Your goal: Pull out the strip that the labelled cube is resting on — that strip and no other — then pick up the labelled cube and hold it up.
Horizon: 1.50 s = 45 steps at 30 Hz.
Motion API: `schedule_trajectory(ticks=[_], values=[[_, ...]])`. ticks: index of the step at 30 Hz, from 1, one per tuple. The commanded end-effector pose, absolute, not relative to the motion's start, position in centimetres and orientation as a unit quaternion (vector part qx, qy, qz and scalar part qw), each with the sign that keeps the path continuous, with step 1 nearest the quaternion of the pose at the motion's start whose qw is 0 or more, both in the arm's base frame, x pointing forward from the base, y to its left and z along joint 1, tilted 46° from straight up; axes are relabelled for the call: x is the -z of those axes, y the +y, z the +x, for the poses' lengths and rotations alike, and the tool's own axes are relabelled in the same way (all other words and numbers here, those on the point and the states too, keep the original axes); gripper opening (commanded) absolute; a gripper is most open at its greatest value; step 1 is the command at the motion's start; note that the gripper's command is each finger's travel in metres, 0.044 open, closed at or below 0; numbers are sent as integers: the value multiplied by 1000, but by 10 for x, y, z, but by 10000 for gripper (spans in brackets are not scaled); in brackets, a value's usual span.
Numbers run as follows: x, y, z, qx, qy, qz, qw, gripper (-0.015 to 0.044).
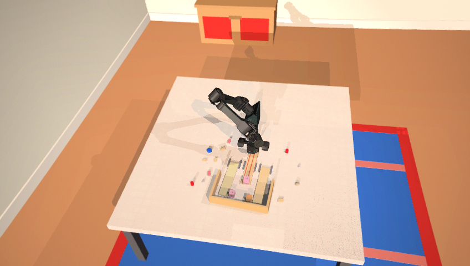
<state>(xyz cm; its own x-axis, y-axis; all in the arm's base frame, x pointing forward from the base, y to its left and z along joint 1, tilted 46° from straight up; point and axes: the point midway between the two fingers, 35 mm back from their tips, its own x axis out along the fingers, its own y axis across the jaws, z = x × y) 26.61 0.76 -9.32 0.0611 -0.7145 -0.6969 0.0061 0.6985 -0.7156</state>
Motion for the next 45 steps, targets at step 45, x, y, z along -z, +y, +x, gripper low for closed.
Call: schedule_trajectory(ticks=[45], values=[[98,2,196,270,642,-279,662,0]])
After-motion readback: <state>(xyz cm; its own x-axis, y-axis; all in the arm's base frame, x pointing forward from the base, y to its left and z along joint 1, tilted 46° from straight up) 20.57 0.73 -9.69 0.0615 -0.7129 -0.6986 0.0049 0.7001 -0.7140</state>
